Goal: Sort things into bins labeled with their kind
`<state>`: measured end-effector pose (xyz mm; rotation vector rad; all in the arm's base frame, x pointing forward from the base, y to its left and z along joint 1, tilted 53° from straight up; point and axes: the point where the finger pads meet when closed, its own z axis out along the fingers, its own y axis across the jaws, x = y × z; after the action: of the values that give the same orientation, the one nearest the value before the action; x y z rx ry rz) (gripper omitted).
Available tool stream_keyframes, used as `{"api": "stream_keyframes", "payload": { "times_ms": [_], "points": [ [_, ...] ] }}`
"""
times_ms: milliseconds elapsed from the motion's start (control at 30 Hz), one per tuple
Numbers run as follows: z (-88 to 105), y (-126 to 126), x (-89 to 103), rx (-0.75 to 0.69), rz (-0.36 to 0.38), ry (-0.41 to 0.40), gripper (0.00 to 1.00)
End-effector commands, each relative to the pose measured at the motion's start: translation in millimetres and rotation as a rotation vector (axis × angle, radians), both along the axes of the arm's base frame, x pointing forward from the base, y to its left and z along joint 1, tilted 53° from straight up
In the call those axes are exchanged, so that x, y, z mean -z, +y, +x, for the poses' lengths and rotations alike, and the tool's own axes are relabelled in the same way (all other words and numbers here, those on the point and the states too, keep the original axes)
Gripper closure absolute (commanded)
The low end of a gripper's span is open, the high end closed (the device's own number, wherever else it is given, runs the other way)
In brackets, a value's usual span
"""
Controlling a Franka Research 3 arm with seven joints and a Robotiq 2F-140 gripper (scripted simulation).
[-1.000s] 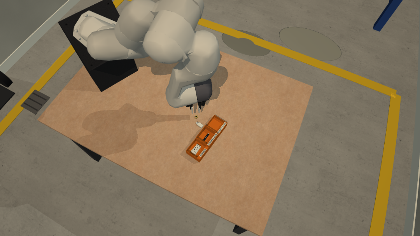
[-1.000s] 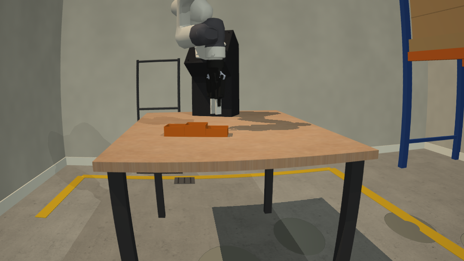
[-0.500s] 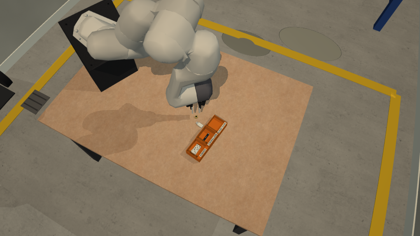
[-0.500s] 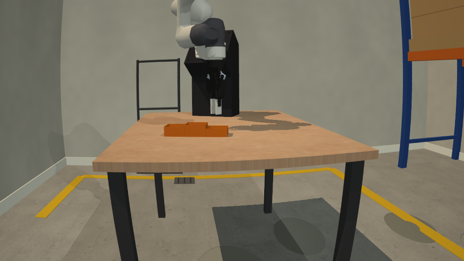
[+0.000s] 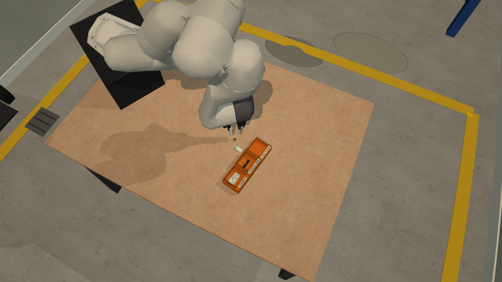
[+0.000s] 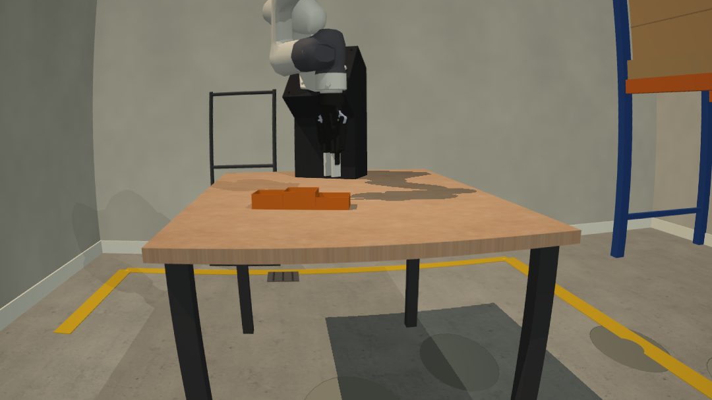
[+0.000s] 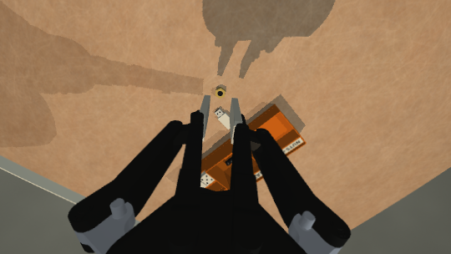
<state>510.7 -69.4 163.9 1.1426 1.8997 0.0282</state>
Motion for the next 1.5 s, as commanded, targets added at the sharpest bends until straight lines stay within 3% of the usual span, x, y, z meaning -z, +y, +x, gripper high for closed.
{"api": "stream_keyframes", "payload": {
  "times_ms": [0,400,1467],
  "points": [
    [8.9,-7.2,5.0,0.000,-0.011,-0.004,0.81],
    [37.7,-25.4,26.3,0.000,-0.011,-0.004,0.81],
    [38.0,-24.1,31.9,0.000,-0.011,-0.004,0.81]
  ]
}}
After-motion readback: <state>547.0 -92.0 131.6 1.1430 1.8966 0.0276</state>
